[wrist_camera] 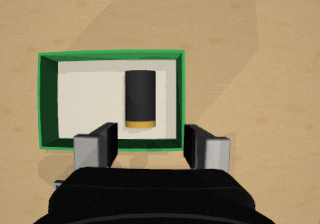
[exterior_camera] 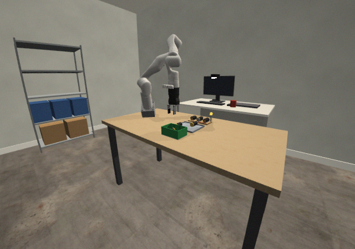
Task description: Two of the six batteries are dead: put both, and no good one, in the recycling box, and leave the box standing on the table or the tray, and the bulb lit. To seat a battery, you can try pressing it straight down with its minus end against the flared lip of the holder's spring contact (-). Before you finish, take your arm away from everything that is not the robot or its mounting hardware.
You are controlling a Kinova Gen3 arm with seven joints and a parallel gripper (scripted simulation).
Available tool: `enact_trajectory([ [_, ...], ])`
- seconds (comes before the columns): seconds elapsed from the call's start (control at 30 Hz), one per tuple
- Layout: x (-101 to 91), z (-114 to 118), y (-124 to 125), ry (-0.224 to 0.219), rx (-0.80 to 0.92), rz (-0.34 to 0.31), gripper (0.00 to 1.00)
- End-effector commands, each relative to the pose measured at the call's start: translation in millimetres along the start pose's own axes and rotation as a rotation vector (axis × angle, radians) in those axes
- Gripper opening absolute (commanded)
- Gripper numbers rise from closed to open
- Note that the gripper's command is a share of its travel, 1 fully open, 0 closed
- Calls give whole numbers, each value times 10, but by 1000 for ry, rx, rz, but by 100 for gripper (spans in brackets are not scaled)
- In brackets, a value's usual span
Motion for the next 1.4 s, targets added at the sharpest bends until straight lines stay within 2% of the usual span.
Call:
enact_trajectory([
  [0.0, -23, 40, -186, 2, -26, 9, 90],
  [0.03, -23, 40, -186, 2, -26, 9, 90],
  [0.3, -16, 278, -883, 2, -26, 9, 90],
  [0.47, -14, 360, -1125, 2, -26, 9, 90],
  [1.37, -13, 377, -1173, 2, -27, 9, 90],
])
Point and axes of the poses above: the point where the finger pads meet when closed, its own x axis out along the fingers, its own z axis across the jaws, y = z × x, the point moved 5 cm from there along -x, back along the fingers, and after that the axes turned 2 degrees about -x, right-handed, at the moved point
